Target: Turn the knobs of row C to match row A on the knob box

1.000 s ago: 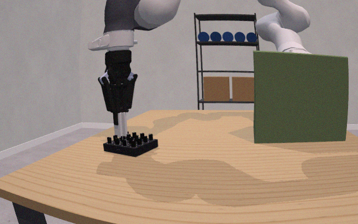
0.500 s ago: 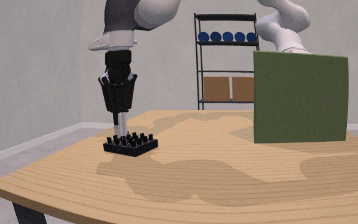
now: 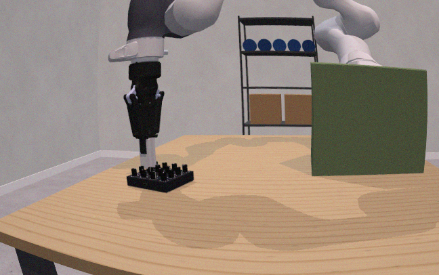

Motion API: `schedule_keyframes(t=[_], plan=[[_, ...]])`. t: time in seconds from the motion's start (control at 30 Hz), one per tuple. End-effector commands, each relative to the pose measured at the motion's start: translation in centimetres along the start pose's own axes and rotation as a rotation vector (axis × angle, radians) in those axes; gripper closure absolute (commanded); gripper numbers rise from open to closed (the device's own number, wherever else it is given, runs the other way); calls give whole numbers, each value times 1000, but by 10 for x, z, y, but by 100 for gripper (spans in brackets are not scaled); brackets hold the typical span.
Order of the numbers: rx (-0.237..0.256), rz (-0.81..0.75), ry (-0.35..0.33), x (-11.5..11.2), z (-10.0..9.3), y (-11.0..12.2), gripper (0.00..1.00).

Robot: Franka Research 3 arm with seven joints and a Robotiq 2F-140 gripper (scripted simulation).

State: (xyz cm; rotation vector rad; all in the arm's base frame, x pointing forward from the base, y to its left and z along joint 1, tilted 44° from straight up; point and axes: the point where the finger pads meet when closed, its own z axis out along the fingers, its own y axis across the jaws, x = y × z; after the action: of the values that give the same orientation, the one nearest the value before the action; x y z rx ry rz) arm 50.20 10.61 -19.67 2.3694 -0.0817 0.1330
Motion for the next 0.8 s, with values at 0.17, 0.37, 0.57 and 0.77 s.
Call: schedule_keyframes(t=[0.17, 0.37, 0.57, 0.77], plan=[[3, -166, 4, 0, 1, -1, 95], [3, -169, 4, 0, 1, -1, 95], [3, -169, 4, 0, 1, -1, 95], [3, -169, 4, 0, 1, -1, 88]])
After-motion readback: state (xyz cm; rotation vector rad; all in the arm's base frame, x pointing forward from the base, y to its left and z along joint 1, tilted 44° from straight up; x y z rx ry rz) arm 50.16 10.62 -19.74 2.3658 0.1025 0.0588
